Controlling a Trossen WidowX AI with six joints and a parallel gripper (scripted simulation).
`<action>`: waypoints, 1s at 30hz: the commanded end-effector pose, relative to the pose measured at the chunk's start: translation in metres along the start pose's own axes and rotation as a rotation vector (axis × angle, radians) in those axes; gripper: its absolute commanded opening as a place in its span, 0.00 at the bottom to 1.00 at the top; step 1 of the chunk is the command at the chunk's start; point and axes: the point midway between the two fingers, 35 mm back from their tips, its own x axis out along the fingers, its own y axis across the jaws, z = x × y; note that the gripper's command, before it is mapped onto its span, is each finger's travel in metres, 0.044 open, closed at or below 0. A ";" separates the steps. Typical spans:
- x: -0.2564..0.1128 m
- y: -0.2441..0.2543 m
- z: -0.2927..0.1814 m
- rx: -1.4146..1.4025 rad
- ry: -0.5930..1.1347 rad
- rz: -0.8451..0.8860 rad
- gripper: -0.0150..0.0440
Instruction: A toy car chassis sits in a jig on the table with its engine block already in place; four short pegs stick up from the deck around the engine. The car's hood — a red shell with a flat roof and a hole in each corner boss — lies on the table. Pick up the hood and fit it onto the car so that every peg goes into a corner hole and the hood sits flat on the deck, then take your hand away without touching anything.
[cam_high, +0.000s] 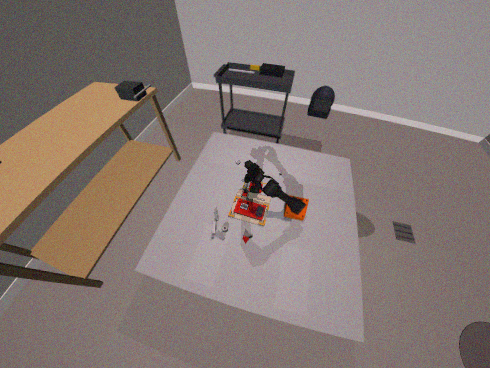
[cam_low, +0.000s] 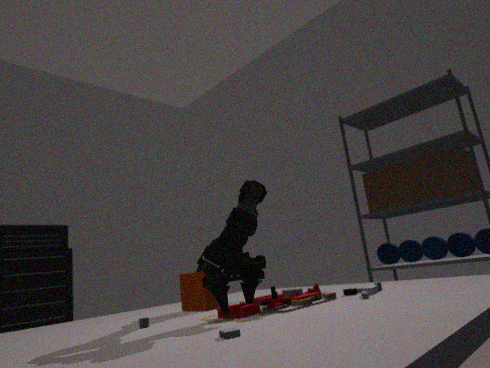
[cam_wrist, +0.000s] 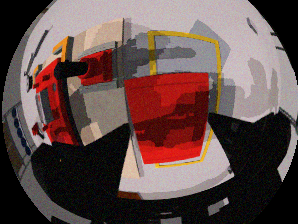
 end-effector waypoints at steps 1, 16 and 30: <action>0.000 0.000 0.000 0.000 0.000 0.000 0.91; -0.002 0.000 0.000 0.001 0.000 0.001 0.54; -0.038 0.000 0.000 0.001 0.001 -0.001 0.25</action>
